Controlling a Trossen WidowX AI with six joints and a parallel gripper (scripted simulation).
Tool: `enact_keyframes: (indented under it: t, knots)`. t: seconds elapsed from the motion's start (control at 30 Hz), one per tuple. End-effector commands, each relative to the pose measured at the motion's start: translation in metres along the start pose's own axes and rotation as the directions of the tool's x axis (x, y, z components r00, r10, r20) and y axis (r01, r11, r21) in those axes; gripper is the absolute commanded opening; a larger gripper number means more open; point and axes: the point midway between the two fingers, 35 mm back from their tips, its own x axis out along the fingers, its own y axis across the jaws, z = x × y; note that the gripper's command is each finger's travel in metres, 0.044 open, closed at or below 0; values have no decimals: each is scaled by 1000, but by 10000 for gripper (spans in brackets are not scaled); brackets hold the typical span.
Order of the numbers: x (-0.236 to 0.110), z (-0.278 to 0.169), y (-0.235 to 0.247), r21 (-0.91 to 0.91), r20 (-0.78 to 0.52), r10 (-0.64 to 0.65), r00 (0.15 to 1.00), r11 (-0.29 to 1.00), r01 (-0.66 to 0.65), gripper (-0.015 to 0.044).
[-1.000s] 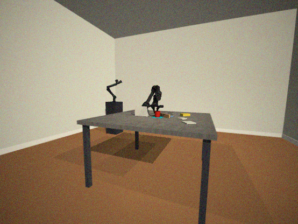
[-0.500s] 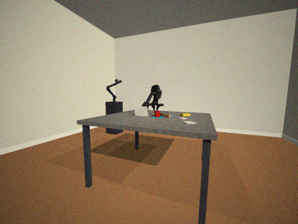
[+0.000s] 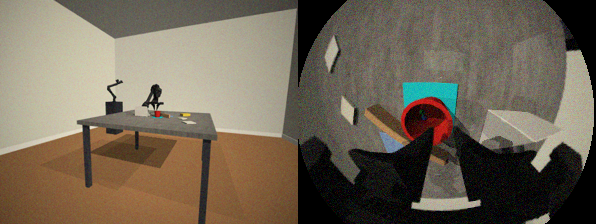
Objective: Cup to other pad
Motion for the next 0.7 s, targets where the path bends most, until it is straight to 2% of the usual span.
enact_keyframes:
  t: [0.0, 0.13, 0.53, 0.67]
  knots:
    - [-5, 0, 0, -7, 5, -1, 1000, 1000, 1, 128]
    - [-10, 0, 0, -6, 5, -1, 1000, 1000, 1, 128]
    - [-11, 0, 0, 1, 0, 0, 1000, 1000, 0, 440]
    - [-23, 0, 1, 0, 1, 0, 1000, 1000, 0, 440]
